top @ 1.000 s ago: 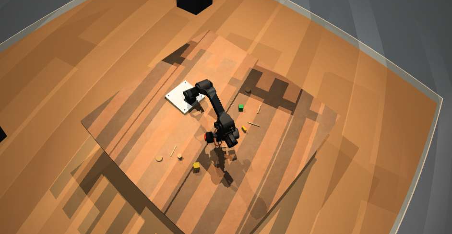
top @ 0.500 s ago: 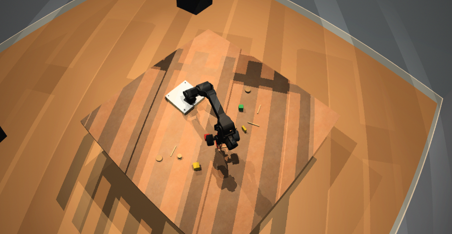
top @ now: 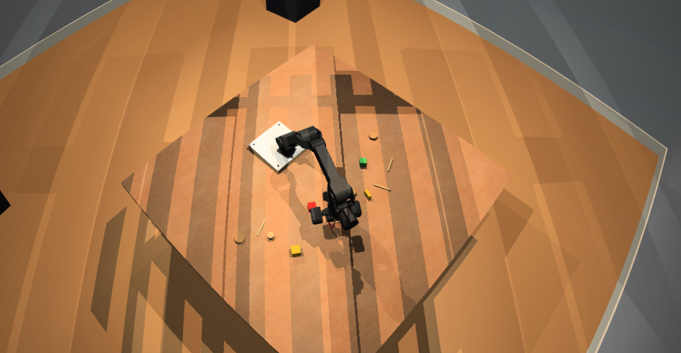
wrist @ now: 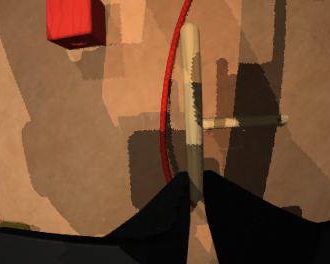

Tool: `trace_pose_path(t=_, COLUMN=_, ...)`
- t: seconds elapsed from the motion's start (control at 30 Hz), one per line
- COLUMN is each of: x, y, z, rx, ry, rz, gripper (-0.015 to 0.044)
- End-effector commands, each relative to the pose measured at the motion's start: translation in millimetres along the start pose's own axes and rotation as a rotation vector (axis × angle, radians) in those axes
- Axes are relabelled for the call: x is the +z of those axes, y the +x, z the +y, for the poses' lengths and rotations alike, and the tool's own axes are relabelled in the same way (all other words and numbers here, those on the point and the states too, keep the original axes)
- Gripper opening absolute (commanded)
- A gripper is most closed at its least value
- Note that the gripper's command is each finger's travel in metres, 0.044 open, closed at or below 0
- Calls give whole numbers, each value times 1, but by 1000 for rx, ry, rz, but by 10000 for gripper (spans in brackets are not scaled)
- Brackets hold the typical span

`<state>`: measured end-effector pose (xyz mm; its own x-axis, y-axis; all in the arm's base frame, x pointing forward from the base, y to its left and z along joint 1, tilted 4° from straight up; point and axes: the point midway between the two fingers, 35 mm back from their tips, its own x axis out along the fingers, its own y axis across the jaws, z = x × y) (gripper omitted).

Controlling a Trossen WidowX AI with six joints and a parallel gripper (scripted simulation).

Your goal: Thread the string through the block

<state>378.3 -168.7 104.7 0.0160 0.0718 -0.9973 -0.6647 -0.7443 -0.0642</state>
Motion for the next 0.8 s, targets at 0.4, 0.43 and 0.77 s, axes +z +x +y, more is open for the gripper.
trace_pose_path(t=0.4, x=-20, y=-3, z=5, rx=3, ry=0, rz=39, gripper=0)
trace_pose_path(t=0.43, x=-21, y=-4, z=5, rx=3, ry=1, rz=41, gripper=0)
trace_pose_path(t=0.77, x=-33, y=-5, z=8, rx=5, ry=-3, rz=64, gripper=0)
